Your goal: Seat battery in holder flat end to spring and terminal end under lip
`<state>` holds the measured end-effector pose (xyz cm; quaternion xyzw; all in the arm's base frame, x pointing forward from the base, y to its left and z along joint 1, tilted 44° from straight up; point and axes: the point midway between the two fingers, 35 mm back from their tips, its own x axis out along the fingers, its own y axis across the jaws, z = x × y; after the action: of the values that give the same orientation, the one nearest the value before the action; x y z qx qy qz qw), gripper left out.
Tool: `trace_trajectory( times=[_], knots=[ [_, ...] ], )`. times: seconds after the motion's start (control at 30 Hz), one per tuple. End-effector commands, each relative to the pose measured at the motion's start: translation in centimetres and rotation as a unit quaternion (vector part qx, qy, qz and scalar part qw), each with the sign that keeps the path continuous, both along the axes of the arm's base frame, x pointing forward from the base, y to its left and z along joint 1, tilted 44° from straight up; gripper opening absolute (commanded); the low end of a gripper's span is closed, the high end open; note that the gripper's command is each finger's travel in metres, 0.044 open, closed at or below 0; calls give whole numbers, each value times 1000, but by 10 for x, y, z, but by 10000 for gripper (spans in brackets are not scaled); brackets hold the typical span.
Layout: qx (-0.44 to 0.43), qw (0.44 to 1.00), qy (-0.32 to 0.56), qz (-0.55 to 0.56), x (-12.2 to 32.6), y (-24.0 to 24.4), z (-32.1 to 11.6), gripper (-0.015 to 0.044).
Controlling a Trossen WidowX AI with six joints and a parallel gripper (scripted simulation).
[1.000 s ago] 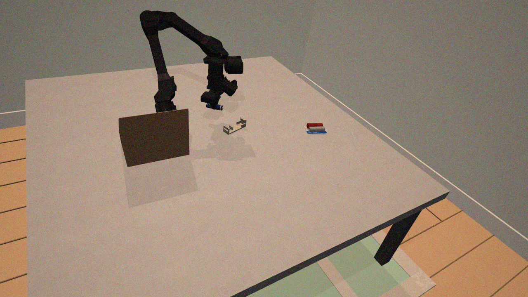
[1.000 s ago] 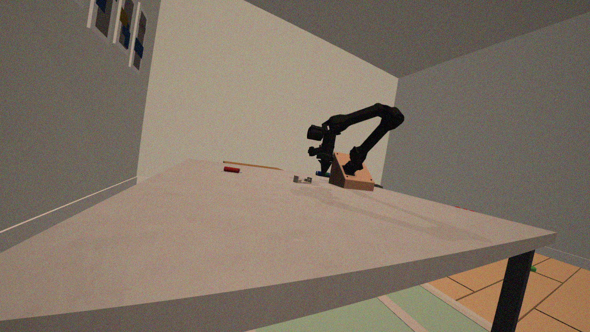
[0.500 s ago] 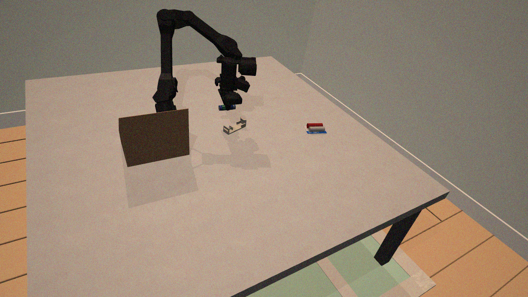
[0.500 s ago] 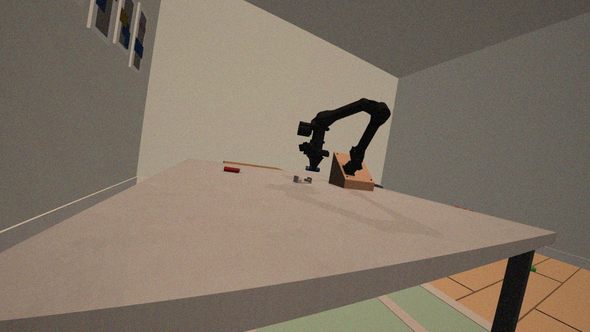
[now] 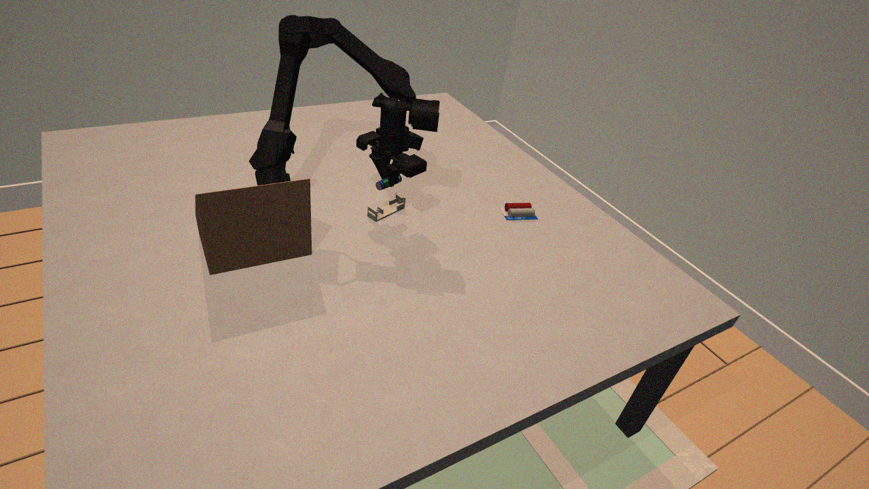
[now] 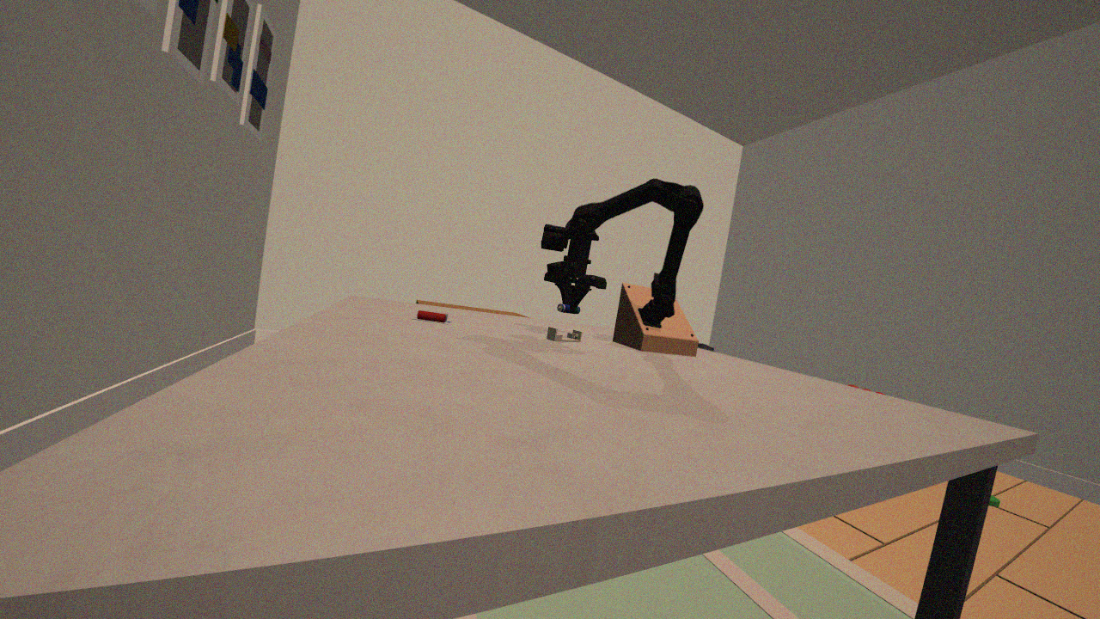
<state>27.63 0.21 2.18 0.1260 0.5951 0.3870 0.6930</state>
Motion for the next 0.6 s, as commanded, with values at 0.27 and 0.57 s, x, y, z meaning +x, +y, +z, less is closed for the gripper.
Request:
trace_trajectory(
  times=[0.27, 0.57],
  knots=[
    [9, 999, -33, -20, 4, 8, -14, 71],
    [26, 996, -68, -58, 6, 21, -25, 71]
  ],
)
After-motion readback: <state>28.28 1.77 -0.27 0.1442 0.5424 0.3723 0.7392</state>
